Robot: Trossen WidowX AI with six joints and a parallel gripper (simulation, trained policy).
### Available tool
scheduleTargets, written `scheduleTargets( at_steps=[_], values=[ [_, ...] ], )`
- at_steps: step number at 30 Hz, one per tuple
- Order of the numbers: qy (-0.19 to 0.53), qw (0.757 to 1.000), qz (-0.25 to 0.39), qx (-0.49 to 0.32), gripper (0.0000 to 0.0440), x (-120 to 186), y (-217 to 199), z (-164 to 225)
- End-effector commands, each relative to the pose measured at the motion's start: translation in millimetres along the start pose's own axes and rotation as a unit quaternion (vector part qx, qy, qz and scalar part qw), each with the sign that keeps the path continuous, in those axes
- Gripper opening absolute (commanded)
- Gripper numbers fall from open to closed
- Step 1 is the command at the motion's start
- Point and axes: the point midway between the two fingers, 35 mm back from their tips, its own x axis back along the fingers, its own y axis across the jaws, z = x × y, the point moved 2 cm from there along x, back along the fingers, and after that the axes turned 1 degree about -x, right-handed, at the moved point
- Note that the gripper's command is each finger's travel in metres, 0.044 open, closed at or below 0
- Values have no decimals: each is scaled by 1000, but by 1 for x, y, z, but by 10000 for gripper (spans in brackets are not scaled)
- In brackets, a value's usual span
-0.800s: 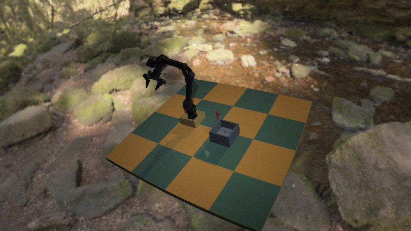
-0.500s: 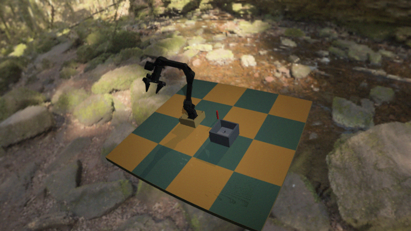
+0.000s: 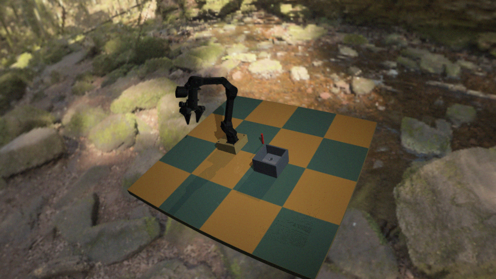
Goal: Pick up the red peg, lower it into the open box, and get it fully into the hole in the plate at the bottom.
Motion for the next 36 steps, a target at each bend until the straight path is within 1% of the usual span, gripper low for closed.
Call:
scheduleTargets(
  at_steps=[1,9,18,27,36],
  values=[
    [13,999,21,39,440,-8,0,24],
    [38,988,56,137,440,-23,-1,77],
    [56,963,77,252,440,-31,-13,132],
    [70,925,80,365,440,-33,-35,182],
    [85,875,68,472,440,-31,-65,226]
  ],
)
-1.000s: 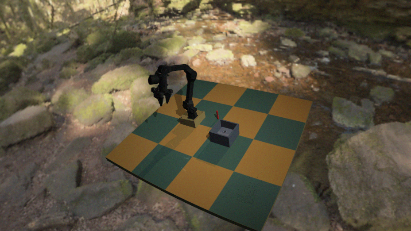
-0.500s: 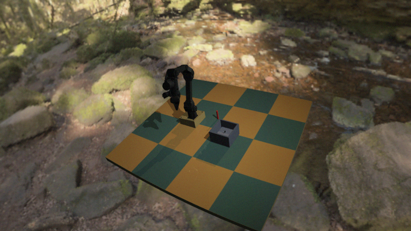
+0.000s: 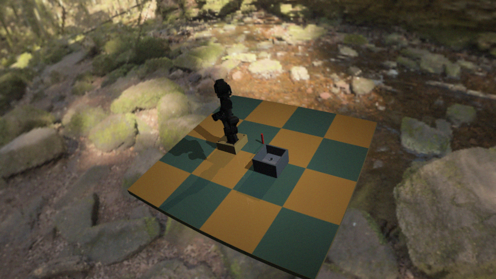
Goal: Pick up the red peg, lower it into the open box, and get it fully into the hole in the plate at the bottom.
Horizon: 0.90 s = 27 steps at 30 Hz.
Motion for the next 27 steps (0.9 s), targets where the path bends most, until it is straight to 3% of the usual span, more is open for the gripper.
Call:
scheduleTargets(
  at_steps=[1,14,27],
  values=[
    [-1,999,-4,45,440,-3,3,20],
    [9,979,-15,204,440,-16,4,96],
    [14,944,0,329,440,-41,-25,165]
  ],
)
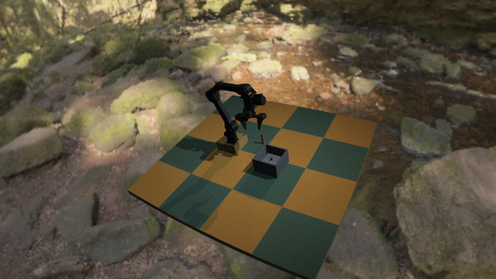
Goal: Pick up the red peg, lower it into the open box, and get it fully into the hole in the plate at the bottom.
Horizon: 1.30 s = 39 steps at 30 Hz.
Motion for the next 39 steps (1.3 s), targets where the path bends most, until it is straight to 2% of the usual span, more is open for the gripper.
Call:
scheduleTargets(
  at_steps=[1,18,36,39],
  values=[
    [-1,999,13,31,440,-11,0,19],
    [6,986,42,162,440,-68,-13,101],
    [32,974,-14,224,439,-141,-17,146],
    [37,974,-19,223,418,-149,-17,150]
  ],
)
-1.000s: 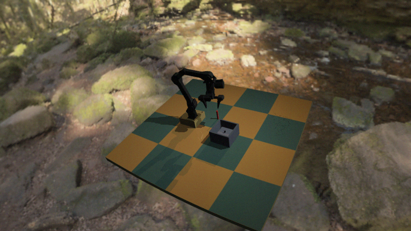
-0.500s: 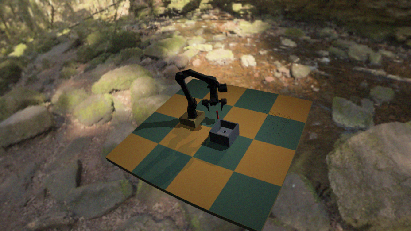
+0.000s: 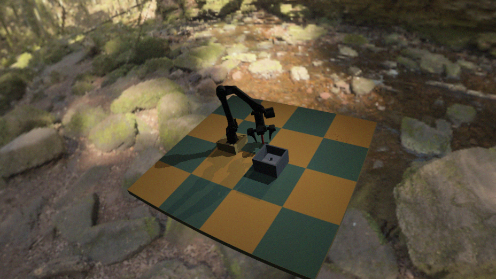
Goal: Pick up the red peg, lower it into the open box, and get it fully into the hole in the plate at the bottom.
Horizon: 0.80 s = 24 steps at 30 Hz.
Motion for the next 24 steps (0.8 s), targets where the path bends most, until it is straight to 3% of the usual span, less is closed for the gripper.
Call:
scheduleTargets(
  at_steps=[1,16,24],
  values=[
    [7,1000,-2,1,398,-11,-2,5],
    [59,998,16,10,9,-13,0,9],
    [24,999,-8,32,0,5,15,-8]
  ],
)
